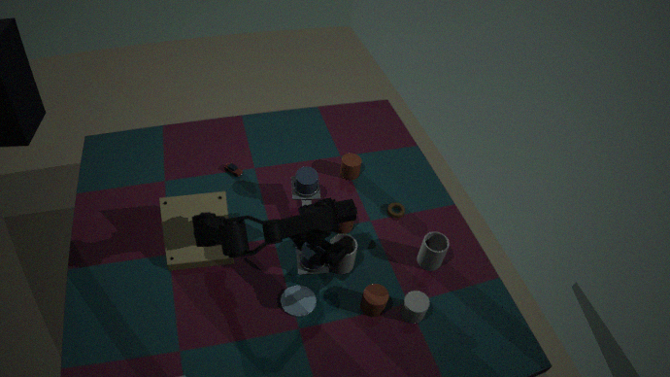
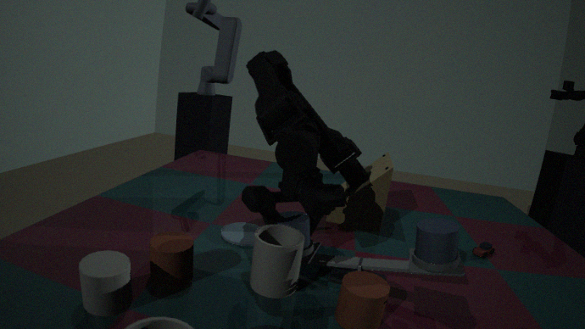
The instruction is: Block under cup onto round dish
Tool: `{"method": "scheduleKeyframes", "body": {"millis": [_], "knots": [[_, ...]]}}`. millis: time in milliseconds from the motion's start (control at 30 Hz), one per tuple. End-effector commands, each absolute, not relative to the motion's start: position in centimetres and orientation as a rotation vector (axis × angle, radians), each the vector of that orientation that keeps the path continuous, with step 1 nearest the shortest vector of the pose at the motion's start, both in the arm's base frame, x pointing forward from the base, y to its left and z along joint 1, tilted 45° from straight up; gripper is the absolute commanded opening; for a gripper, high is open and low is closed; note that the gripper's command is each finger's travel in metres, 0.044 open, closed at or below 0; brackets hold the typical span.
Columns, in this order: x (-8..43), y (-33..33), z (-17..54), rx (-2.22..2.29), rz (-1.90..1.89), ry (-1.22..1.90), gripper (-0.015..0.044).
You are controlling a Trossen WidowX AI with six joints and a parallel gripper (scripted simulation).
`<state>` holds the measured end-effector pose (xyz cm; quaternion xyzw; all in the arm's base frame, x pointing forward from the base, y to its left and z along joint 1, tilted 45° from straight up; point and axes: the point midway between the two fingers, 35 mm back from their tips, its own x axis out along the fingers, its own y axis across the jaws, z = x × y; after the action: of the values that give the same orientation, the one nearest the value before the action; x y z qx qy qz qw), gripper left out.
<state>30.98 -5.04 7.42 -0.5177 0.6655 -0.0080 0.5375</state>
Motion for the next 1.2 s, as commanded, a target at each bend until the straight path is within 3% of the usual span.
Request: {"method": "scheduleKeyframes", "body": {"millis": [0,33,433,1167], "knots": [[31.0,-5.1,7.3,-1.236,-0.017,1.586,0.0327],[31.0,-5.1,7.3,-1.236,-0.017,1.586,0.0320],[31.1,-4.3,8.0,-1.234,-0.014,1.585,0.0005],[31.2,-2.2,9.8,-1.230,-0.007,1.584,0.0000]]}}
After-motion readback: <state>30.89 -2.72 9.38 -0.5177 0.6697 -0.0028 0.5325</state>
